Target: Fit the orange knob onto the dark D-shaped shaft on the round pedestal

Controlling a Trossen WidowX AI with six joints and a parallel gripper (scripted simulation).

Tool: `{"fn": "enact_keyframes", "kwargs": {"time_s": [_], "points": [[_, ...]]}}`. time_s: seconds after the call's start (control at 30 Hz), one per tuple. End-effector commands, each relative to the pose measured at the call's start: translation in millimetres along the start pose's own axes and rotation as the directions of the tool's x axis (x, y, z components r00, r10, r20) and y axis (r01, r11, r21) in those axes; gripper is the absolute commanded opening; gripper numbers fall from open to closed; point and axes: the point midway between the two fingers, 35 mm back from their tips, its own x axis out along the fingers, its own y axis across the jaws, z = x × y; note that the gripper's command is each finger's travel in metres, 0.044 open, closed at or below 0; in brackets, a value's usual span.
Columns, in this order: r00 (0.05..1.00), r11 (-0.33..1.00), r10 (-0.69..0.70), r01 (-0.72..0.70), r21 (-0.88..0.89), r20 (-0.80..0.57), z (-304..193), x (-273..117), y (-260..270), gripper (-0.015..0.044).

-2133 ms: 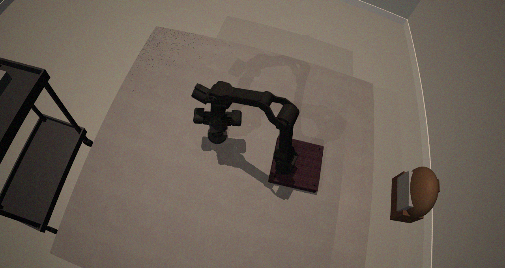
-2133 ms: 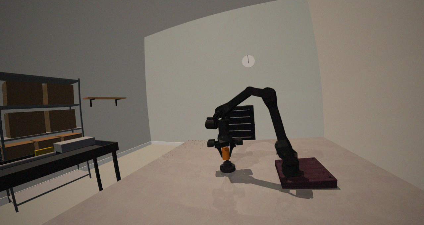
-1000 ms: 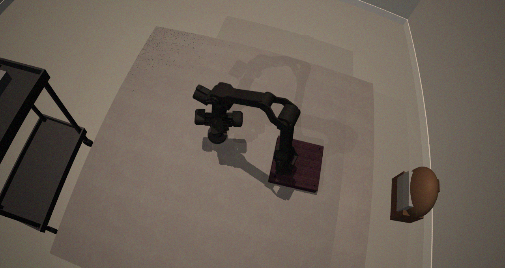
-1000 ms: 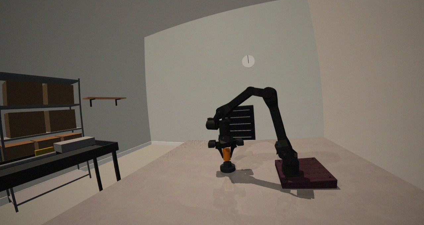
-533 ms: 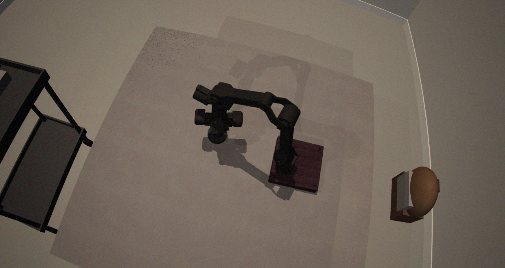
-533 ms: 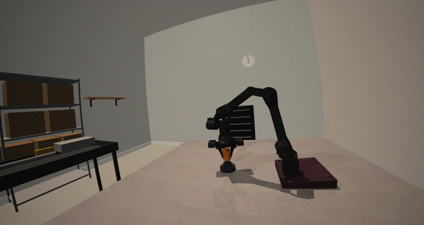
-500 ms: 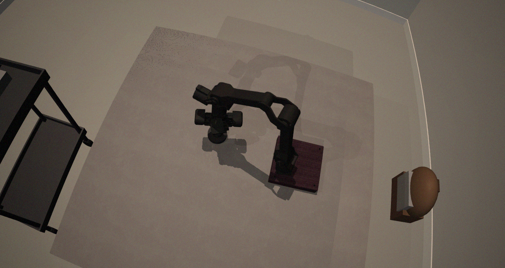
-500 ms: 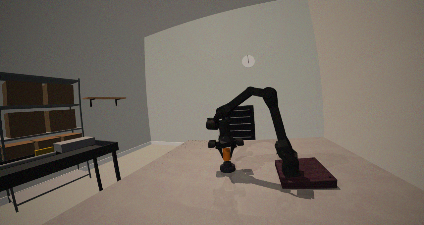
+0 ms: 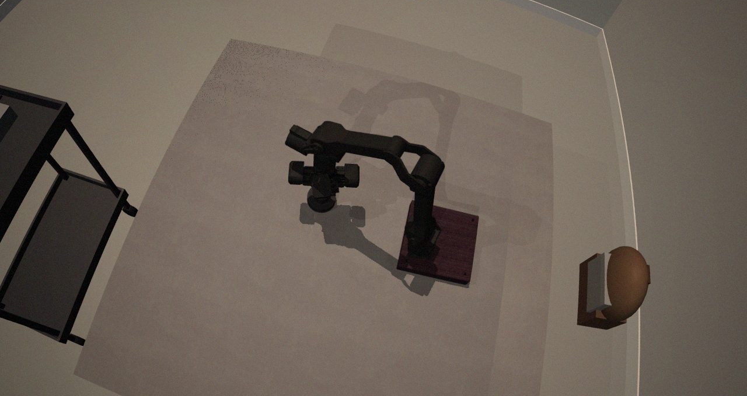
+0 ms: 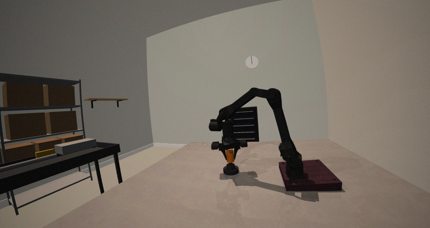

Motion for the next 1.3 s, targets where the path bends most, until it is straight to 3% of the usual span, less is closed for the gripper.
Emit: {"fn": "enact_keyframes", "kwargs": {"time_s": [0.0,1.27], "points": [[1.0,0.999,-0.011,0.011,-0.038,-0.001,-0.3,-4.3,-2.2,0.0],[1.0,0.995,-0.011,0.011,-0.098,-0.001,-0.8,-3.1,-2.9,0.0]]}}
